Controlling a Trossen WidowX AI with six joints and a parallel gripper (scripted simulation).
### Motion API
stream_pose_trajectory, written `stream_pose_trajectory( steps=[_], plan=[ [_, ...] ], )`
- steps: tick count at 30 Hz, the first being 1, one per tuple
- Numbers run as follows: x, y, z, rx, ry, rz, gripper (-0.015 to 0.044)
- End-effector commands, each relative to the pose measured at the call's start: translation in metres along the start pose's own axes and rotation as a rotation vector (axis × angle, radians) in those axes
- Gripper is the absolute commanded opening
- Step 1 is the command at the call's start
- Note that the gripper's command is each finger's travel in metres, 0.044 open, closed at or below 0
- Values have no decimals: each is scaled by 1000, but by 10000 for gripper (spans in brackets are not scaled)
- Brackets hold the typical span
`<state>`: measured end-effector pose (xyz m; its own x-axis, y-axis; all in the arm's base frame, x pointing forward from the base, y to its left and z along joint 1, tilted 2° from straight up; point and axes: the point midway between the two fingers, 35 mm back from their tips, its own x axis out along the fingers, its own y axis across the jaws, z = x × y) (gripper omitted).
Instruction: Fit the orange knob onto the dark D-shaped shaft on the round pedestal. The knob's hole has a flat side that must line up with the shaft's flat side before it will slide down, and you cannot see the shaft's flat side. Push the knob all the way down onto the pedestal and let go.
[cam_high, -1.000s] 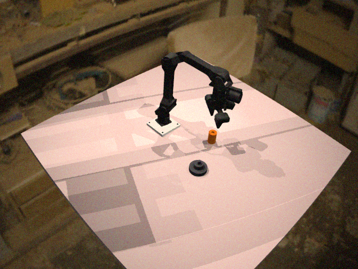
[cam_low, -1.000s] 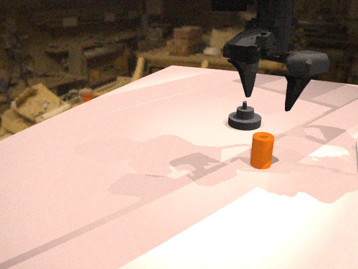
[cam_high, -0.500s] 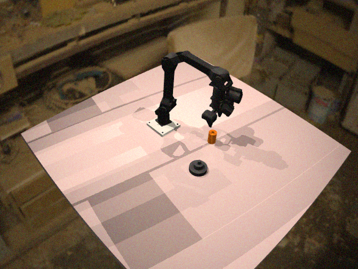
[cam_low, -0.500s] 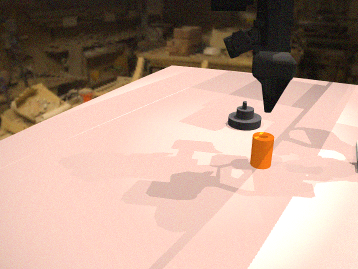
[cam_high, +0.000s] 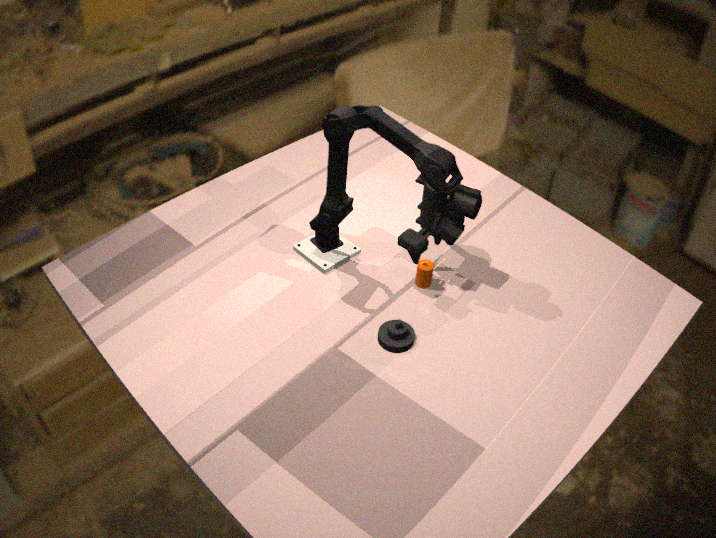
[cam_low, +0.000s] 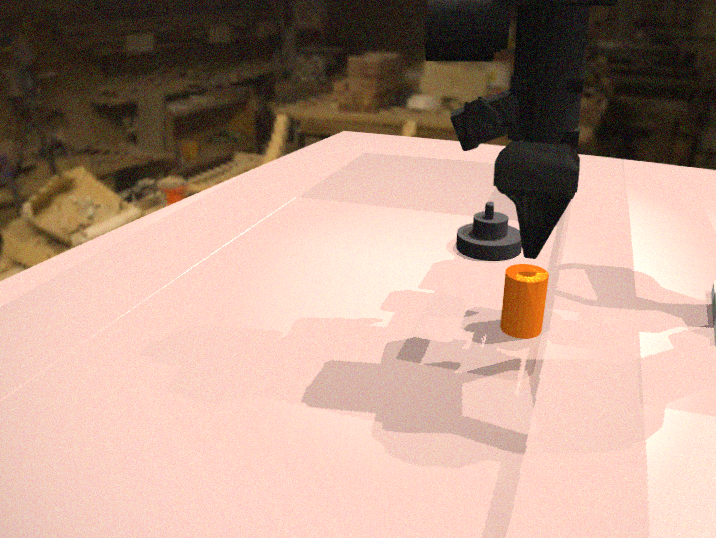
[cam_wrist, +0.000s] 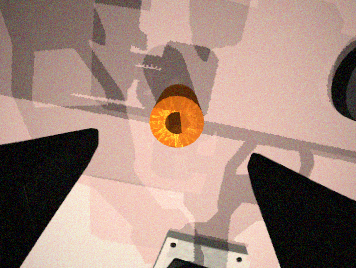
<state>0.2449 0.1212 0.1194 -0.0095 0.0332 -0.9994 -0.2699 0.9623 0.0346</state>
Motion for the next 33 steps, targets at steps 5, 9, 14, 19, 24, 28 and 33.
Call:
stream_pose_trajectory(
  steps=[5,9,14,19,24,28,33],
  plan=[
    [20,0,3,6,-4,-3,440],
    [22,0,4,6,-4,-3,440],
    [31,0,5,6,-4,-3,440],
    [39,0,5,6,-4,-3,440],
    [47,0,5,6,-4,-3,440],
    [53,0,5,6,-4,-3,440],
    [61,0,5,6,-4,-3,440]
  ],
)
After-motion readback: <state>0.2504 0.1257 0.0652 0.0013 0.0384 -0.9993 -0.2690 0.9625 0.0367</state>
